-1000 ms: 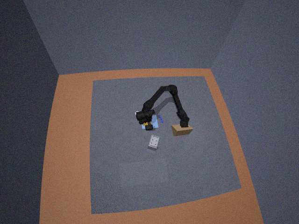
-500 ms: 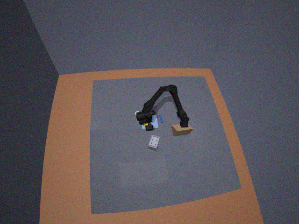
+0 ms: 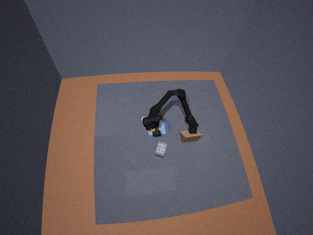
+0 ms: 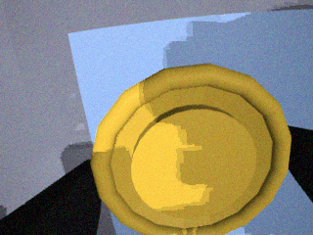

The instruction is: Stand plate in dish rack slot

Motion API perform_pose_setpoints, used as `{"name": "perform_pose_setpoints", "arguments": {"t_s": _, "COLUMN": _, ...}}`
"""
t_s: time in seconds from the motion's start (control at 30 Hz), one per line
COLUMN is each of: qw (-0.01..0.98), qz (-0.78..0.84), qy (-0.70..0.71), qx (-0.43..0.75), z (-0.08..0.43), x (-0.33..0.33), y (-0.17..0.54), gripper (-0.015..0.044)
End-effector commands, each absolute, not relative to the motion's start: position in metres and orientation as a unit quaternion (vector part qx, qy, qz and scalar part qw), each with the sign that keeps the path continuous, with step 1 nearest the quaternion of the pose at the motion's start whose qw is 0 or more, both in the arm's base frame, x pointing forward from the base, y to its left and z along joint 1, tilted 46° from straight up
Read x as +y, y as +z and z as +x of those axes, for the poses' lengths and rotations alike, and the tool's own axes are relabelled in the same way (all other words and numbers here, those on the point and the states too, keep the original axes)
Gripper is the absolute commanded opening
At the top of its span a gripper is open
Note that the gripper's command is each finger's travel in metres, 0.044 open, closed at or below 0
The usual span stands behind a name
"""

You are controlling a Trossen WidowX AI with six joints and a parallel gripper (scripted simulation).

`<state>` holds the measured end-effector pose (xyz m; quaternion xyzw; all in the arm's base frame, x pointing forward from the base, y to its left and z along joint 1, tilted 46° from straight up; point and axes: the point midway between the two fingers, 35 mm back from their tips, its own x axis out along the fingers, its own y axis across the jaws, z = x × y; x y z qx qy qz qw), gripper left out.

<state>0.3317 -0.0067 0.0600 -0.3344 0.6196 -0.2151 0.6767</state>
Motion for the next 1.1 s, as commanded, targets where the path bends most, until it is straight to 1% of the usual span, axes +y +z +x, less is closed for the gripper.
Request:
{"name": "perform_pose_setpoints", "arguments": {"t_s": 0.0, "qw": 0.687, "qz": -0.334, "qy": -0.207, "qx": 0.612, "z": 0.336, "x": 0.012, "y": 0.074, "gripper": 0.0090}}
{"name": "perform_pose_setpoints", "arguments": {"t_s": 0.1, "qw": 0.689, "qz": -0.335, "qy": -0.202, "qx": 0.610, "z": 0.336, "x": 0.024, "y": 0.085, "gripper": 0.0011}}
{"name": "perform_pose_setpoints", "arguments": {"t_s": 0.13, "qw": 0.690, "qz": -0.336, "qy": -0.200, "qx": 0.609, "z": 0.336, "x": 0.028, "y": 0.088, "gripper": 0.0000}}
{"name": "perform_pose_setpoints", "arguments": {"t_s": 0.73, "qw": 0.701, "qz": -0.346, "qy": -0.177, "qx": 0.598, "z": 0.326, "x": 0.090, "y": 0.147, "gripper": 0.0000}}
{"name": "perform_pose_setpoints", "arguments": {"t_s": 1.07, "qw": 0.704, "qz": -0.350, "qy": -0.172, "qx": 0.594, "z": 0.319, "x": 0.110, "y": 0.167, "gripper": 0.0000}}
